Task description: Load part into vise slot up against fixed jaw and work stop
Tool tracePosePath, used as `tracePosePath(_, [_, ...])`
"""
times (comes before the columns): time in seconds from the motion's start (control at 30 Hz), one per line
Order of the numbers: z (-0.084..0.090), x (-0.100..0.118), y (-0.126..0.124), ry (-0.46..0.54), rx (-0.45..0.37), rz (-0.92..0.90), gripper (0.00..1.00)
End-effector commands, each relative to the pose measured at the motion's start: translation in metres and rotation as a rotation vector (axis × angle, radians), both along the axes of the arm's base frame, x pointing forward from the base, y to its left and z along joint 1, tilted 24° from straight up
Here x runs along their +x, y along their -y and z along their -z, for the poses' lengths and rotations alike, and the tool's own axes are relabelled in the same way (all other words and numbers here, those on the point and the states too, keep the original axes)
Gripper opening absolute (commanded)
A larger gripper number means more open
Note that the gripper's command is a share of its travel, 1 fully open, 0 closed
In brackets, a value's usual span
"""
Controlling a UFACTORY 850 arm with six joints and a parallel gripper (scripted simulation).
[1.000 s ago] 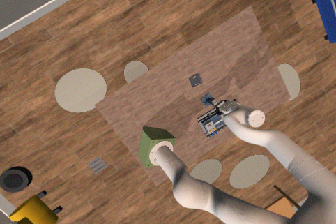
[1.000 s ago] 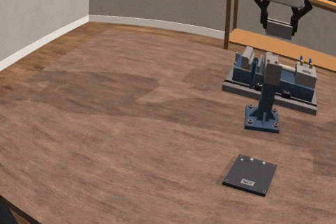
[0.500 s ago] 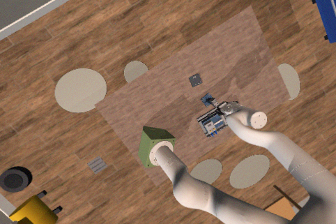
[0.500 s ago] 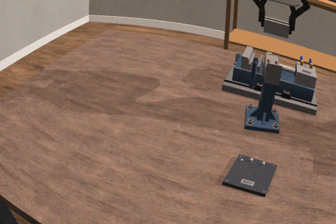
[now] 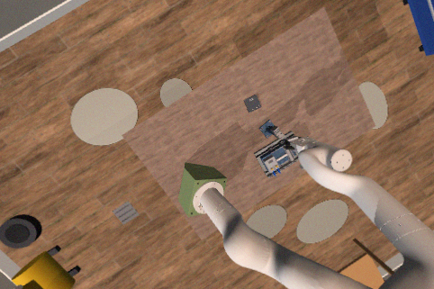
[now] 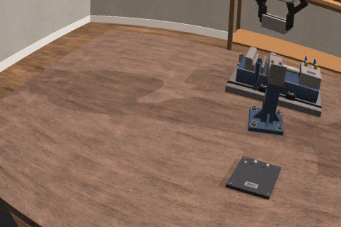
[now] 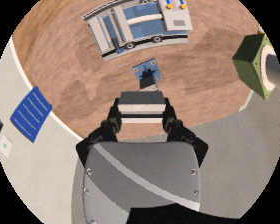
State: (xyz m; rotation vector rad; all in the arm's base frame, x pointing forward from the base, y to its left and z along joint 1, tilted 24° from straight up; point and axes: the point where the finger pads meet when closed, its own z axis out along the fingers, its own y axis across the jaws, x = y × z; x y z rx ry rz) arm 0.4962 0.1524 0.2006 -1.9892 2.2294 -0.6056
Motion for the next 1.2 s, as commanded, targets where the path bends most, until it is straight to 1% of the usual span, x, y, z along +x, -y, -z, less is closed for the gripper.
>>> tracePosePath(0.0, [-0.005,0.005,0.010,0.025,0.033,0.089,0.00])
tracePosePath(0.1, [-0.009,0.010,0.020,0.047,0.066,0.182,0.00])
tracePosePath(0.17, [-0.009,0.010,0.020,0.047,0.066,0.182,0.00])
tracePosePath(0.67, [-0.032,0.032,0.079,0.170,0.243,0.671,0.00])
tracePosePath(0.73, [-0.032,0.032,0.079,0.170,0.243,0.671,0.00])
tracePosePath(1.17, [-0.049,0.043,0.122,0.261,0.366,1.011,0.00])
